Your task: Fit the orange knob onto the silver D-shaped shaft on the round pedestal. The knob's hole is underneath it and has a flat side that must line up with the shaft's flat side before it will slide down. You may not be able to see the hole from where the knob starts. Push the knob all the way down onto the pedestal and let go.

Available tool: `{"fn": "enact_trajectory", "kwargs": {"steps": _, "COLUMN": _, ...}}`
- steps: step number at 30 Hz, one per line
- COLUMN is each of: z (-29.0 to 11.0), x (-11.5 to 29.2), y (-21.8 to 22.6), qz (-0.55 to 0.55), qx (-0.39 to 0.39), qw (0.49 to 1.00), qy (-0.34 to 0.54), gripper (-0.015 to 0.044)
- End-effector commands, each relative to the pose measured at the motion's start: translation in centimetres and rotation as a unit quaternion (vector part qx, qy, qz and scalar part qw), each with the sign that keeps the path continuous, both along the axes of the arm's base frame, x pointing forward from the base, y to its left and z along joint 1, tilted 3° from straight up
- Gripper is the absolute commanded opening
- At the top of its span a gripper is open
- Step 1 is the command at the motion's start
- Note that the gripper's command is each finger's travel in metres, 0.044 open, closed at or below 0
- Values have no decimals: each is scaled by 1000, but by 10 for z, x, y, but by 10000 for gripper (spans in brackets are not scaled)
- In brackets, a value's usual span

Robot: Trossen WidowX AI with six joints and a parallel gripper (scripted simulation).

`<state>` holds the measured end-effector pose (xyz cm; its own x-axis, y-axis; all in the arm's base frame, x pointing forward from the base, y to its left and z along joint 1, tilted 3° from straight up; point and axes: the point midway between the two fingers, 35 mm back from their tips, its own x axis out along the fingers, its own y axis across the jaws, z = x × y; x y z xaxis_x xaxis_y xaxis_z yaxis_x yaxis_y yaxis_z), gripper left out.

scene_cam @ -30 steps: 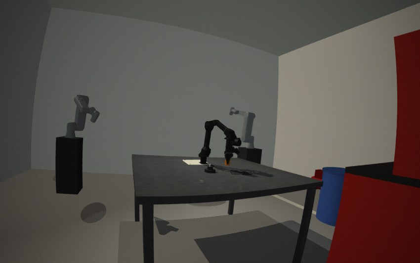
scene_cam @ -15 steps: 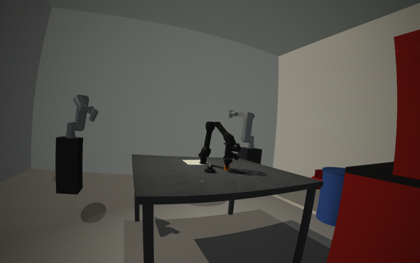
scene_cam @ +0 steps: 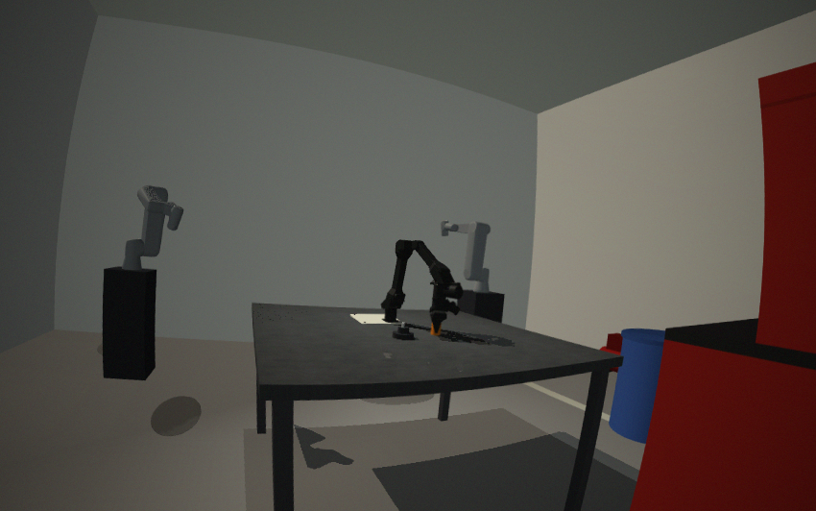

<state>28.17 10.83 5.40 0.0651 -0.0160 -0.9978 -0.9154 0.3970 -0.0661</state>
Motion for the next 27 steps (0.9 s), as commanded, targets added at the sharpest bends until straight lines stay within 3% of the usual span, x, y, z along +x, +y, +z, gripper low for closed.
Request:
{"fn": "enact_trajectory", "kwargs": {"steps": 1, "z": 0, "x": 0, "y": 0, "qz": 0, "qx": 0, "qw": 1000, "qy": 0, "gripper": 240}}
{"fn": "enact_trajectory", "kwargs": {"steps": 9, "z": 0, "x": 0, "y": 0, "qz": 0, "qx": 0, "qw": 1000, "qy": 0, "gripper": 240}}
{"fn": "enact_trajectory", "kwargs": {"steps": 17, "z": 81, "x": -6, "y": 1, "qz": 1, "qx": 3, "qw": 1000, "qy": -3, "gripper": 440}}
{"fn": "enact_trajectory", "kwargs": {"steps": 27, "z": 67, "x": -5, "y": 0, "qz": 1, "qx": 3, "qw": 1000, "qy": -3, "gripper": 440}}
